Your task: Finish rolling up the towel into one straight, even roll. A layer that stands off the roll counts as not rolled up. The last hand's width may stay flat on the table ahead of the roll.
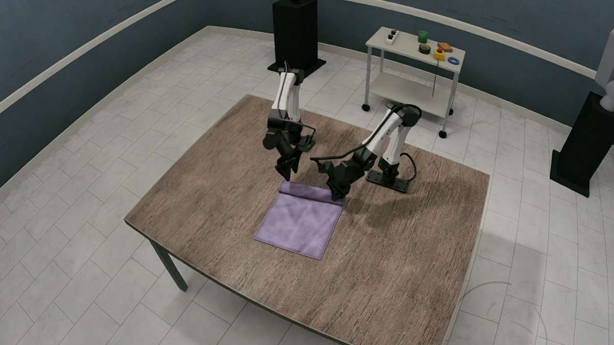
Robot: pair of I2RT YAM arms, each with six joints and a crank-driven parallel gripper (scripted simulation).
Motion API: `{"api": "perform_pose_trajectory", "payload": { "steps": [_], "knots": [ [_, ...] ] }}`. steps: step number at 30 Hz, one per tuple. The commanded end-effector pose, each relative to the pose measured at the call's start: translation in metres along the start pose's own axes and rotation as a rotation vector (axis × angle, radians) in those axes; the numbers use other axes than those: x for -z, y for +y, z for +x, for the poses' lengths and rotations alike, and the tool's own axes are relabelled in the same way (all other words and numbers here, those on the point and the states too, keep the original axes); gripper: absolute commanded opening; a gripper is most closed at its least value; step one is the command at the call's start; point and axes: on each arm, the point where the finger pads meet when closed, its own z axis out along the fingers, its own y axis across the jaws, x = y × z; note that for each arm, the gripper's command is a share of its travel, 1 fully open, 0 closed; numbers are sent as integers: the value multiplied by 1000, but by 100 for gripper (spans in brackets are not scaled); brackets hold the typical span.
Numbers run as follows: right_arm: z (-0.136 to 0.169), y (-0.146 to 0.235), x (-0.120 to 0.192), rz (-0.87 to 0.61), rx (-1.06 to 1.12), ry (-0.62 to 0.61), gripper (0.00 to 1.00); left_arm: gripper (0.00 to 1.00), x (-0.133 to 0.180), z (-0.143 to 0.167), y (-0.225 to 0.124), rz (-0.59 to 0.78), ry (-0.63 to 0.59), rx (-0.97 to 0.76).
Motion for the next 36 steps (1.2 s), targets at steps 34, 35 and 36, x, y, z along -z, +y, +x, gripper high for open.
{"api": "perform_pose_trajectory", "payload": {
  "steps": [34, 35, 36],
  "knots": [
    [2, -4, 3, -10, 1, 15, 98, 22, 9, -10, -5, 677, 4, 522],
    [2, -4, 3, -10, 1, 15, 98, 22, 9, -10, -5, 681, 4, 526],
    [2, -4, 3, -10, 1, 15, 98, 22, 9, -10, -5, 684, 4, 528]
  ]
}}
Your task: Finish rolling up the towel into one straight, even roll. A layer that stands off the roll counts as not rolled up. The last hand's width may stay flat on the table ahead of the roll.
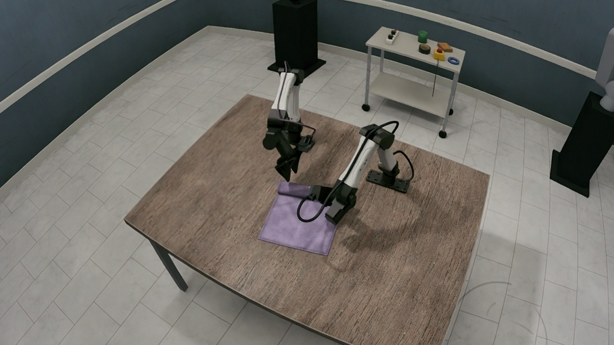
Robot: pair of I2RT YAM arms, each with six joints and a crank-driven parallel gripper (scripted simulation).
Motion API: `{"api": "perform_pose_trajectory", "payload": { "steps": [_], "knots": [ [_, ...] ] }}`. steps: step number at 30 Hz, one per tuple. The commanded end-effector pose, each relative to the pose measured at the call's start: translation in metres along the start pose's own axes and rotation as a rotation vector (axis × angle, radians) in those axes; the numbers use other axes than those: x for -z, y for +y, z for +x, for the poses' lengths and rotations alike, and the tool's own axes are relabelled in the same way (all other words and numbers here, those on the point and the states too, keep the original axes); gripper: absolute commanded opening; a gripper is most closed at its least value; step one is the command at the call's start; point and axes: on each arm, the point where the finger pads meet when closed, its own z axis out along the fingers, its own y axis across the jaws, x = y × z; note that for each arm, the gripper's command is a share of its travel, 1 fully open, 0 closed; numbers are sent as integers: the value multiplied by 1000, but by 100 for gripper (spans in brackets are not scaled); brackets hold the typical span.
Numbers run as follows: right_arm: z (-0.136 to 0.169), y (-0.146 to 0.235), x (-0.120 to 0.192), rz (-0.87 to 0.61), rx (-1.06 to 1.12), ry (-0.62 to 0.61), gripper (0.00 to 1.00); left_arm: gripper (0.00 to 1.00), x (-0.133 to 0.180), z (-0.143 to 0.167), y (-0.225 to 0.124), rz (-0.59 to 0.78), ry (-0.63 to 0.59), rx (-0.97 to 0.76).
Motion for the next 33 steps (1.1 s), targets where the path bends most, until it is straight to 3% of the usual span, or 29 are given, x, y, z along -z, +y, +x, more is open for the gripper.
{"api": "perform_pose_trajectory", "payload": {
  "steps": [1, 14, 33],
  "knots": [
    [2, -3, 3, -8, -1, 15, 98, 22, 3, -3, -8, 48, -7, 16],
    [7, -22, 3, -28, 23, 3, 98, 22, -3, 3, 0, 48, -7, 16],
    [44, 2, -41, -28, 22, 4, 98, 22, -3, 3, 0, 48, -7, 16]
  ]
}}
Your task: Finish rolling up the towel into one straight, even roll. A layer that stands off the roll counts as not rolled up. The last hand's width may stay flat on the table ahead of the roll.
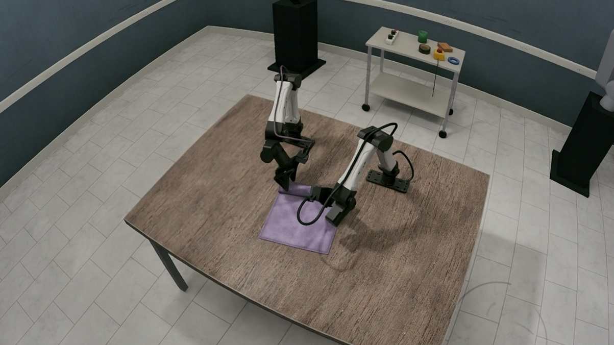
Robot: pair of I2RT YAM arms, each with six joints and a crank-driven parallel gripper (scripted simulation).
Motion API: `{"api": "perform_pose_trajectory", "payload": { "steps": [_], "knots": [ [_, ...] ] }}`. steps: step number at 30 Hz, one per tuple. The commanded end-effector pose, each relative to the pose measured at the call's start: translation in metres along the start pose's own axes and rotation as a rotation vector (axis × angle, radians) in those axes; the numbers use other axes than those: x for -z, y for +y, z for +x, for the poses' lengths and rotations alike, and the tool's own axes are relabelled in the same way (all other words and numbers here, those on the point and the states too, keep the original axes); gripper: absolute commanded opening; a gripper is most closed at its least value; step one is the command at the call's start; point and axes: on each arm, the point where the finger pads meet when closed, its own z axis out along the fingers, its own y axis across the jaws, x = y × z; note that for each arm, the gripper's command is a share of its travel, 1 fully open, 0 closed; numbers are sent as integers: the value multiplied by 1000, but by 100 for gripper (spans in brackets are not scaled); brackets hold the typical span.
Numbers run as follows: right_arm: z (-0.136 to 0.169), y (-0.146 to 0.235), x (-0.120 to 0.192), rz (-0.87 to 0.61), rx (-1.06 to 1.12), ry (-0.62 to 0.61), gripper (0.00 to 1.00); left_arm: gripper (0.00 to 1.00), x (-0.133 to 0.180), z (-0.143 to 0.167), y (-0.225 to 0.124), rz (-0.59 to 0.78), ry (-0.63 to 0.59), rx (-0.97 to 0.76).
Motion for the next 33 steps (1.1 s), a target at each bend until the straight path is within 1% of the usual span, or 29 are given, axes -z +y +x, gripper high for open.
{"api": "perform_pose_trajectory", "payload": {
  "steps": [1, 3, 9, 11, 19, 26, 28, 33],
  "knots": [
    [5, -12, -8, 34, 31, -10, 98, 22, 0, -1, 3, 5, -7, -5],
    [6, -15, -10, 34, 31, -10, 98, 22, 0, -1, 3, 5, -7, -5],
    [6, -15, -10, 34, 31, -10, 72, 22, 0, -1, 3, 5, -7, -5],
    [6, -15, -10, 34, 31, -10, 72, 22, 0, -1, 3, 5, -7, -5],
    [6, -15, -10, 34, 31, -10, 38, 22, 0, -1, 3, 5, -7, -5],
    [6, -15, -10, 34, 31, -10, 31, 22, 0, -1, 3, 5, -7, -5],
    [6, -15, -10, 34, 31, -10, 31, 22, 0, -1, 3, 5, -7, -5],
    [6, -15, -10, 34, 31, -10, 27, 22, 0, -1, 3, 5, -7, -5]
  ]
}}
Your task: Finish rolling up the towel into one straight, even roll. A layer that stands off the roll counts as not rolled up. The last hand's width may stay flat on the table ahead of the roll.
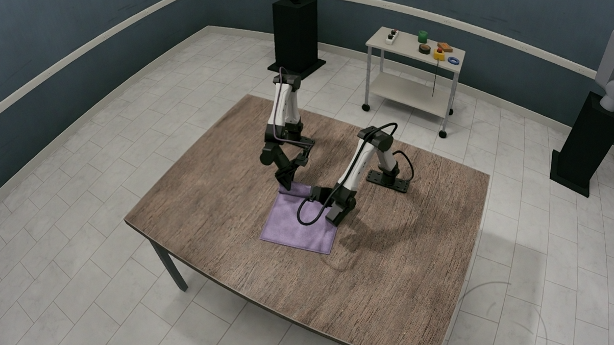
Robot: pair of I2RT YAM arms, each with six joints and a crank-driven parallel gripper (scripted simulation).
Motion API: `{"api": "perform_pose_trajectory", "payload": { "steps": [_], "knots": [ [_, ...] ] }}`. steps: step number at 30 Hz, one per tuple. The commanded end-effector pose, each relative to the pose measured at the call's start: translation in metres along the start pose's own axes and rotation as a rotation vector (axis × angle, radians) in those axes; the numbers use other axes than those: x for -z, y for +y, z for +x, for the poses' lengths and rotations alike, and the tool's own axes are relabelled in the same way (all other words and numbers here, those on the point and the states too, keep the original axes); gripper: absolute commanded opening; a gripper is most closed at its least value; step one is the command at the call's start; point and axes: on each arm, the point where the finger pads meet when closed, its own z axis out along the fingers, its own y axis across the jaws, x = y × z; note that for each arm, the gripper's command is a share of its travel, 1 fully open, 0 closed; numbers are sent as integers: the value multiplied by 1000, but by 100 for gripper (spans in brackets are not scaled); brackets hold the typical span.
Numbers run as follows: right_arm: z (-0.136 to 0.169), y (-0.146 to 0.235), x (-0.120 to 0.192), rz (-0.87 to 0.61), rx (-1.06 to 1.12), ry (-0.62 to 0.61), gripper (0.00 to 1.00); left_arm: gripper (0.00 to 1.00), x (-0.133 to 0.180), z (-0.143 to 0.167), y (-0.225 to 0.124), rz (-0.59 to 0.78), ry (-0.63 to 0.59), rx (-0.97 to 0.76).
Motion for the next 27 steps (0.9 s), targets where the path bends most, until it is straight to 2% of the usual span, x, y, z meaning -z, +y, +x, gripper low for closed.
{"api": "perform_pose_trajectory", "payload": {
  "steps": [1, 12, 27],
  "knots": [
    [0, -8, -2, 20, 19, -9, 27, 22, 0, -1, 3, 4, -6, -5],
    [0, -8, -2, 20, 19, -9, 24, 22, 0, -1, 3, 4, -6, -5],
    [0, -8, -2, 20, 19, -9, 24, 85, 7, -6, -5, 4, -6, -5]
  ]
}}
